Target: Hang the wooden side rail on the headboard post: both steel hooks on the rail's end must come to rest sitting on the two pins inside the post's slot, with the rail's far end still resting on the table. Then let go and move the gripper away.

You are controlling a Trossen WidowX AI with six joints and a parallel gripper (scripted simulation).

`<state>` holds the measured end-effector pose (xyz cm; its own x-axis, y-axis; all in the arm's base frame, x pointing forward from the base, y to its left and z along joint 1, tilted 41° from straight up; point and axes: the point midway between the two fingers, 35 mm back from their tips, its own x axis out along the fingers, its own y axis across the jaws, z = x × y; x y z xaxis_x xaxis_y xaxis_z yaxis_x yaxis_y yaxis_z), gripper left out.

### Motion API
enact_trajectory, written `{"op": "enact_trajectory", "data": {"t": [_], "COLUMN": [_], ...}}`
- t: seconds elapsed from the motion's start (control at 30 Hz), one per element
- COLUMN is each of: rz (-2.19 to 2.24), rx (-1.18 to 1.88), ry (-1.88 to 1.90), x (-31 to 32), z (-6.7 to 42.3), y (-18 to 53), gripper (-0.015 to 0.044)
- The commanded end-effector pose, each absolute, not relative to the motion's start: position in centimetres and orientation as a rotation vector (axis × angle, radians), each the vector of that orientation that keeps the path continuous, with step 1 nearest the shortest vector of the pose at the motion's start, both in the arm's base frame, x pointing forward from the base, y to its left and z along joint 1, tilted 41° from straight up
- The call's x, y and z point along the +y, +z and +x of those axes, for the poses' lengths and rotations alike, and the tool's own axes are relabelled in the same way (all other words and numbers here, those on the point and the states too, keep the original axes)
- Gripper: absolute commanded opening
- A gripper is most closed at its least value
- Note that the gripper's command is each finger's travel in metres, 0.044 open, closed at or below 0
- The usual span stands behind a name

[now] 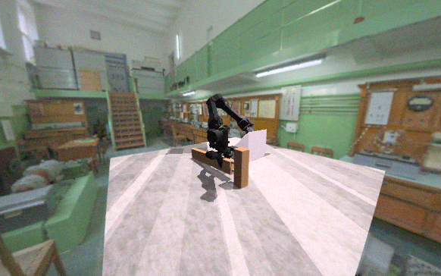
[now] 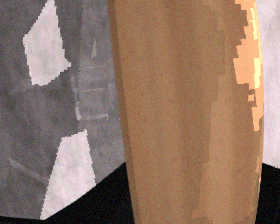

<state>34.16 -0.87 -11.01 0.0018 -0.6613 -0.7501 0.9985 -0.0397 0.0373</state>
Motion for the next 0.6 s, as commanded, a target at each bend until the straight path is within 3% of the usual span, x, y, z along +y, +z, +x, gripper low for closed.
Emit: {"op": "enact_trajectory", "data": {"t": [0.0,0.57], "rz": [0.711,0.711], "rx": [0.625,0.625], "ry": [-1.472,-1.472], "x": [-0.15,0.03], "z": [34.38,34.48], "y": [-10.97,-11.04], "gripper": [0.0,0.0]}}
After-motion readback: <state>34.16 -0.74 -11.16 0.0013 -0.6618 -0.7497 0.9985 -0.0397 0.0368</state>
